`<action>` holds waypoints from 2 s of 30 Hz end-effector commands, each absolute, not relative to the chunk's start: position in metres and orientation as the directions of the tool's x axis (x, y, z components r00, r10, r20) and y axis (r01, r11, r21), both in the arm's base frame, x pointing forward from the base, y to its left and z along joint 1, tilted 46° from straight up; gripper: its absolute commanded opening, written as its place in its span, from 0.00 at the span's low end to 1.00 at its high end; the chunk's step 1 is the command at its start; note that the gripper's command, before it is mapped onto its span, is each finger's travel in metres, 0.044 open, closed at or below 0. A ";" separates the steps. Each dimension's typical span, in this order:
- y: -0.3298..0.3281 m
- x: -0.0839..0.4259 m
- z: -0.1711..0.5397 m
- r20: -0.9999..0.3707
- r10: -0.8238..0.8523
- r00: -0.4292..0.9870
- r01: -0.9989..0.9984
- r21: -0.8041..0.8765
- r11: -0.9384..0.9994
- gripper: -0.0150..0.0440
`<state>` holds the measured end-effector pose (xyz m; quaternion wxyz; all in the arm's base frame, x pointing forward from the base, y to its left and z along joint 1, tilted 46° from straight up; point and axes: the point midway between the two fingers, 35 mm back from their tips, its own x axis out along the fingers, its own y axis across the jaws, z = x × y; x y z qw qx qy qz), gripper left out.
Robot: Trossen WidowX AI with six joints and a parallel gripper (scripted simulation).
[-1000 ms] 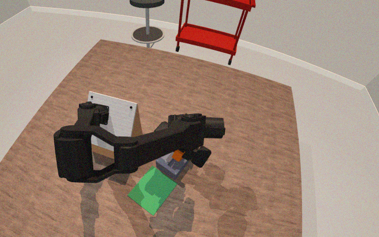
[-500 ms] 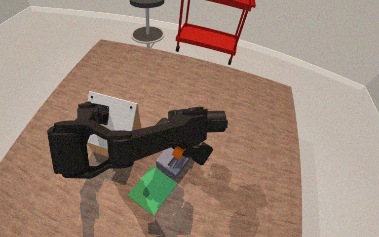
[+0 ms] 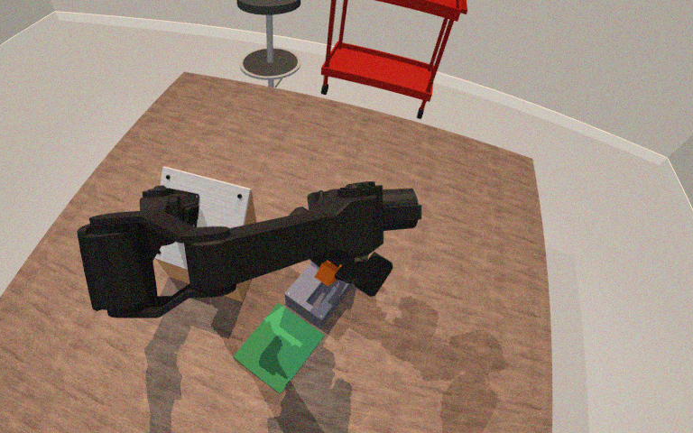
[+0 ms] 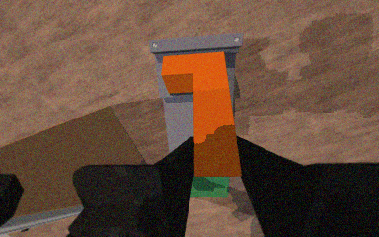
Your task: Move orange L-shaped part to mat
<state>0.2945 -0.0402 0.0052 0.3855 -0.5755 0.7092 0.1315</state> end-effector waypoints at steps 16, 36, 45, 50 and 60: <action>-0.029 0.295 0.021 -0.704 -0.710 -0.033 -0.915 -0.264 0.305 0.25; -0.076 0.258 0.067 -0.702 -0.711 -0.034 -0.916 -0.263 0.304 0.25; -0.096 0.243 0.088 -0.701 -0.712 -0.035 -0.916 -0.263 0.304 0.25; -0.107 0.234 0.100 -0.701 -0.713 -0.035 -0.916 -0.263 0.304 0.25; -0.129 0.216 0.123 -0.699 -0.714 -0.036 -0.916 -0.263 0.303 0.25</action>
